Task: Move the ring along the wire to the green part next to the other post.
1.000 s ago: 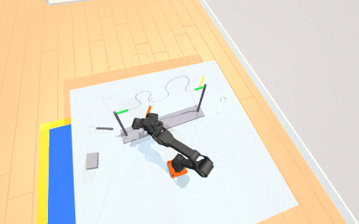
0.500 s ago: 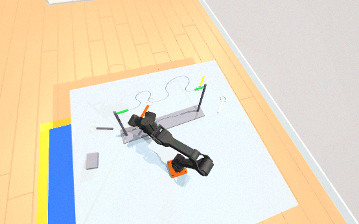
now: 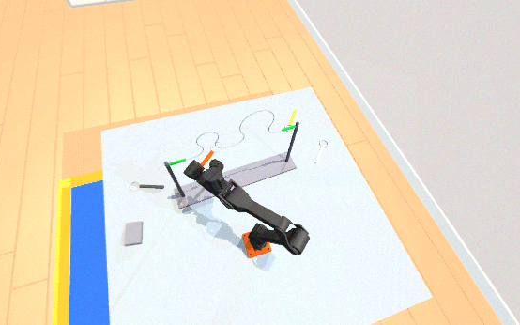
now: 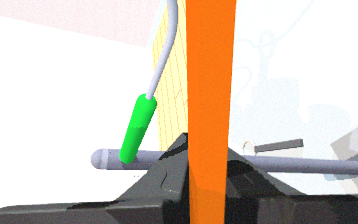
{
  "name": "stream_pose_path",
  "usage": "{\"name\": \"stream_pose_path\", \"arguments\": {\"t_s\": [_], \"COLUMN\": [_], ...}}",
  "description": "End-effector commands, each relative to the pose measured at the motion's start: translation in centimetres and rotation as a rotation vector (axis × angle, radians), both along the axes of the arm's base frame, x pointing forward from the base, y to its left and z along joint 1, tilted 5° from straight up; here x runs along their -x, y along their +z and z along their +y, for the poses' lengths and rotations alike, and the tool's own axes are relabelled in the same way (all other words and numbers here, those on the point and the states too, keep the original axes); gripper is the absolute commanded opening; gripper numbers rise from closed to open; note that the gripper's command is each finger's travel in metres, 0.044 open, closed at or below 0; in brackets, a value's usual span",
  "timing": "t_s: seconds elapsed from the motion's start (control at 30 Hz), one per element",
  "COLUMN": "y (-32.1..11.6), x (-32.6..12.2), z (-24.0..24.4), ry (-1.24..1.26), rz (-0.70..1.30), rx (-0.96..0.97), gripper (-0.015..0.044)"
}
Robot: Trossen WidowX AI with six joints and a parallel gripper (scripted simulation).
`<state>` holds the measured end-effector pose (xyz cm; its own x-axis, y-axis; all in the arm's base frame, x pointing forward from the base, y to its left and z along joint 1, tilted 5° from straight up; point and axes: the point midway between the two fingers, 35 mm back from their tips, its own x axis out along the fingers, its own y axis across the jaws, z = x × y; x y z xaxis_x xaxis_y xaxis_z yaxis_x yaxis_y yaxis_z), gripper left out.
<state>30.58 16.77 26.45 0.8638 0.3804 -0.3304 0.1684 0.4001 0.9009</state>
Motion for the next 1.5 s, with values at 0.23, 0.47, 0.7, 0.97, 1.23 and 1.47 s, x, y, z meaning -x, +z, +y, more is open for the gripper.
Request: {"name": "stream_pose_path", "arguments": {"t_s": [0.23, 0.47, 0.7, 0.97, 1.23, 1.47], "y": [3.2, 4.9, 6.5, 8.4, 10.1, 11.3], "x": [-0.2, -0.2, -0.3, -0.4, -0.4, -0.5], "z": [0.8, 1.0, 1.0, 0.7, 0.3, -0.1], "ry": [-0.006, -0.011, -0.016, -0.022, -0.026, -0.029], "rz": [-0.015, -0.019, -0.023, -0.028, -0.032, -0.034], "rx": [-0.202, -0.313, -0.418, -0.541, -0.647, -0.706], "gripper": [-0.015, -0.015, -0.015, -0.015, -0.015, -0.015]}}
